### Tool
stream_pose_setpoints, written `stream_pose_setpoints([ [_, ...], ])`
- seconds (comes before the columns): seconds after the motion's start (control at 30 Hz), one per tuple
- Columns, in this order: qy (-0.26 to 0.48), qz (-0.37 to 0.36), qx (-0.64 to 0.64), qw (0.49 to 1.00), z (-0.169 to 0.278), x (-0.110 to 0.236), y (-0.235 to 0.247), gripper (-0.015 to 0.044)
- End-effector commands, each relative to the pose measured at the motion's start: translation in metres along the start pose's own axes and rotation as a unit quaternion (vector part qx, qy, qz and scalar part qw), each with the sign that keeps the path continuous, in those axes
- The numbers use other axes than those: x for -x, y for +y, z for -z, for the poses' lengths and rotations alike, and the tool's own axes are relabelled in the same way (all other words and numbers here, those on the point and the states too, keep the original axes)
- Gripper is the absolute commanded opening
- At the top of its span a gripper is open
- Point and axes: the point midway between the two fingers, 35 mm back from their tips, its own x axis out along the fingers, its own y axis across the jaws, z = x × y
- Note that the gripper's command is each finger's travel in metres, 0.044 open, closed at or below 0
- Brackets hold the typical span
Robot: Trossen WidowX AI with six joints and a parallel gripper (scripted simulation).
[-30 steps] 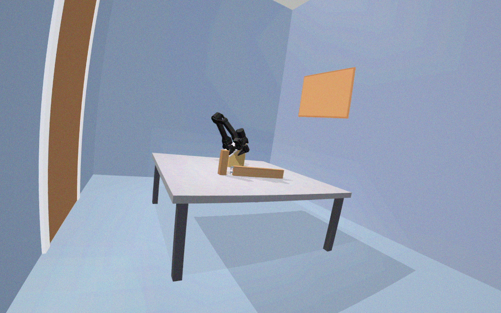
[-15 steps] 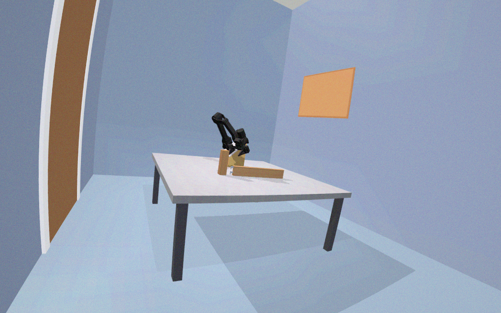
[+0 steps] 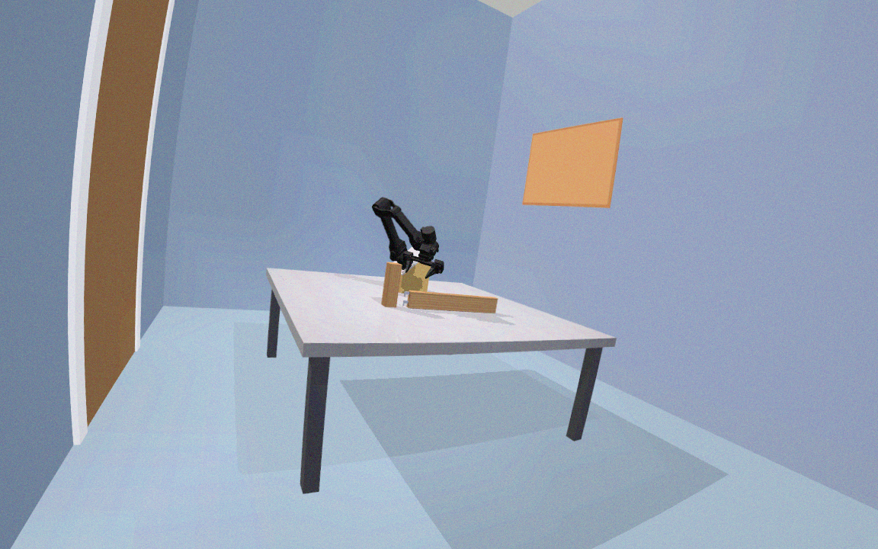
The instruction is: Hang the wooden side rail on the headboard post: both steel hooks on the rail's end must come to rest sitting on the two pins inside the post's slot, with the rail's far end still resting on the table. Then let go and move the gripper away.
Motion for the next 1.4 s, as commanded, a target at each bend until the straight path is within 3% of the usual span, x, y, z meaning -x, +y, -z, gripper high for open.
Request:
stream_pose_setpoints([
  [0.0,0.008,-0.026,0.086,0.996,-0.009,-0.006,0.021,0.0440],
  [0.23,0.032,-0.085,0.277,0.956,-0.017,-0.015,0.058,0.0440],
  [0.47,0.057,-0.149,0.453,0.877,-0.020,-0.019,0.083,0.0440],
  [0.8,0.093,-0.250,0.657,0.705,-0.020,-0.016,0.093,0.0440],
  [1.2,0.129,-0.377,0.805,0.440,-0.024,0.003,0.065,0.0440],
  [1.37,0.131,-0.384,0.810,0.424,-0.025,0.004,0.062,0.0440],
])
